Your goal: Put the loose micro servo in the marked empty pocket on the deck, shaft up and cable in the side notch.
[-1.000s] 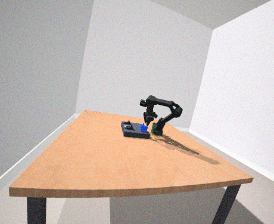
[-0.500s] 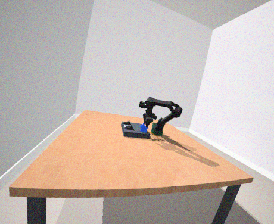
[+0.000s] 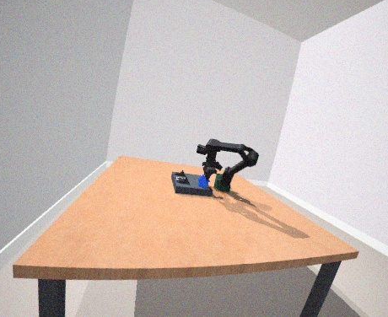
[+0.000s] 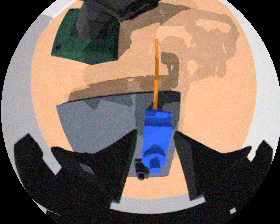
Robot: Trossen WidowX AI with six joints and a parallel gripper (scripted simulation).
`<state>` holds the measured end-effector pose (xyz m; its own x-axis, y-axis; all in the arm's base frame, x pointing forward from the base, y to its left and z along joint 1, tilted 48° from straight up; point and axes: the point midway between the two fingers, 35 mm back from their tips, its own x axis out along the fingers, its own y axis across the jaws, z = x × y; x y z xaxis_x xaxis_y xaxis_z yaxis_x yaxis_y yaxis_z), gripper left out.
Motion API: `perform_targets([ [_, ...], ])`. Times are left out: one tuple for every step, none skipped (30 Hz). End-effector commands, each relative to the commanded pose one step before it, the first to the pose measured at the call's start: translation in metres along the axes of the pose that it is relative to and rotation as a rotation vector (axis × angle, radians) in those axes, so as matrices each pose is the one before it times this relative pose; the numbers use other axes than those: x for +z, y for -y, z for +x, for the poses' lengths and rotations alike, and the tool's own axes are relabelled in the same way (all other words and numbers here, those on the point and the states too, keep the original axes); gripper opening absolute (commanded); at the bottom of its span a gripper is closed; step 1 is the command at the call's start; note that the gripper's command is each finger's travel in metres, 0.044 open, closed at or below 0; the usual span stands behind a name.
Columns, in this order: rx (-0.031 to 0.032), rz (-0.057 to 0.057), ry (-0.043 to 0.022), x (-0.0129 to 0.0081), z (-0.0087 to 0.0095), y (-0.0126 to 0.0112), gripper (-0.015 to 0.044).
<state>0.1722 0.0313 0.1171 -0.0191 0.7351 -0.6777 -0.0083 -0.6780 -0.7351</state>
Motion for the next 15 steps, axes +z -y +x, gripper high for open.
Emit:
perform_targets([
  [-0.00411, 0.0077, -0.00054, 0.00084, 0.00126, 0.00026, 0.0099],
  [0.00000, 0.0000, 0.00000, 0.00000, 0.00000, 0.00000, 0.0092],
  [0.00000, 0.0000, 0.00000, 0.00000, 0.00000, 0.00000, 0.0085],
  [0.00000, 0.0000, 0.00000, 0.00000, 0.00000, 0.00000, 0.0079],
  [0.00000, 0.0000, 0.00000, 0.00000, 0.00000, 0.00000, 0.0072],
  [0.00000, 0.0000, 0.00000, 0.00000, 0.00000, 0.00000, 0.0065],
  [0.00013, 0.0000, -0.00002, -0.00005, -0.00067, -0.00002, 0.0039],
  [0.00024, 0.0001, -0.00003, -0.00009, -0.00137, -0.00005, 0.0013],
  [0.00034, 0.0001, -0.00003, -0.00012, -0.00217, -0.00007, 0.0000],
  [0.00033, 0.0001, -0.00001, -0.00010, -0.00260, -0.00009, 0.0000],
  [0.00049, 0.0001, -0.00023, 0.00001, -0.00309, -0.00006, 0.0000],
  [0.00108, 0.0001, -0.00102, 0.00030, -0.00373, 0.00009, 0.0000],
  [0.00192, -0.0002, -0.00214, 0.00071, -0.00440, 0.00023, 0.0000],
  [0.00243, 0.0003, -0.00270, 0.00117, -0.00474, 0.00030, 0.0000],
  [0.00182, 0.0002, -0.00205, 0.00099, -0.00312, 0.00019, 0.0000],
])
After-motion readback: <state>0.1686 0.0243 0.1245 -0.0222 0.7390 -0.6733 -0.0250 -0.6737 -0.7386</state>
